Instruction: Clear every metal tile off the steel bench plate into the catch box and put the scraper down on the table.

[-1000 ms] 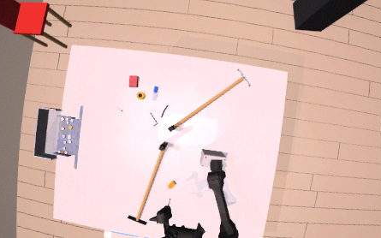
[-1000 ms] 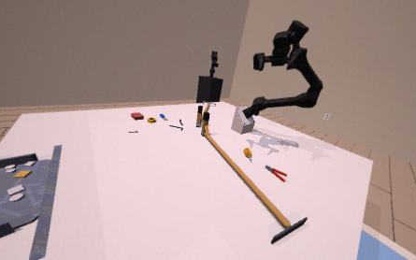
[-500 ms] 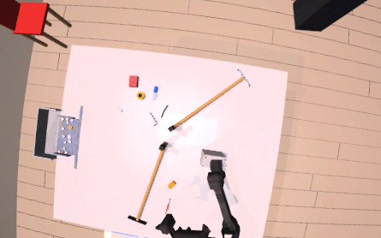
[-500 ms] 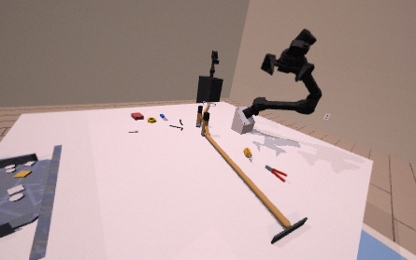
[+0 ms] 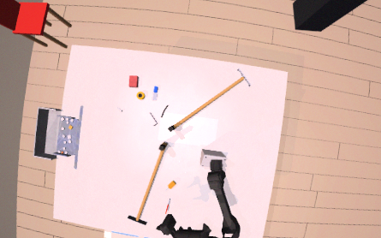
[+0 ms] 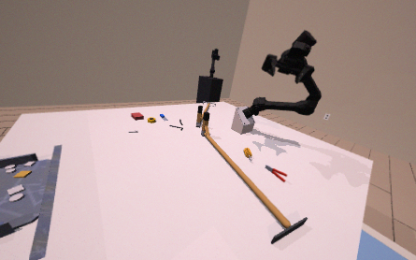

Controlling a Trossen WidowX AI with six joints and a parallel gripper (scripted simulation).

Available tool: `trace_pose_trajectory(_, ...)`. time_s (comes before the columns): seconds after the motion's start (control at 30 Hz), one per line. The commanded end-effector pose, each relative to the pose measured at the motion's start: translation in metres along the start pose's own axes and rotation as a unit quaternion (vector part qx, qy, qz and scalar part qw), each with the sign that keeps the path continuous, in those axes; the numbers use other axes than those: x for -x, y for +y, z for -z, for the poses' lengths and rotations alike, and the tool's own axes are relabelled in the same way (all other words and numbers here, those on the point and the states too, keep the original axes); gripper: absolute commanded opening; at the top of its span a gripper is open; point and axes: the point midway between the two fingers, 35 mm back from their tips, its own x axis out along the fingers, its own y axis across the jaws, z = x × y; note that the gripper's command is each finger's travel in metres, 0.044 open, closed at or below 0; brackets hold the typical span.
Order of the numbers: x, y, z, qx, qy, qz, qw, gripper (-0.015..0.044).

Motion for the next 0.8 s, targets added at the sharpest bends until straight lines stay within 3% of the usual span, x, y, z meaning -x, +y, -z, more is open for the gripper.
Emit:
trace_pose_trajectory(0.0, 0.0, 0.0, 0.001, 0.001, 0.001, -0.003, 1.0, 0.044)
trace_pose_trajectory(0.77, 0.0, -0.011, -0.003, -0.036, -0.003, 0.01, 0.999, 0.044)
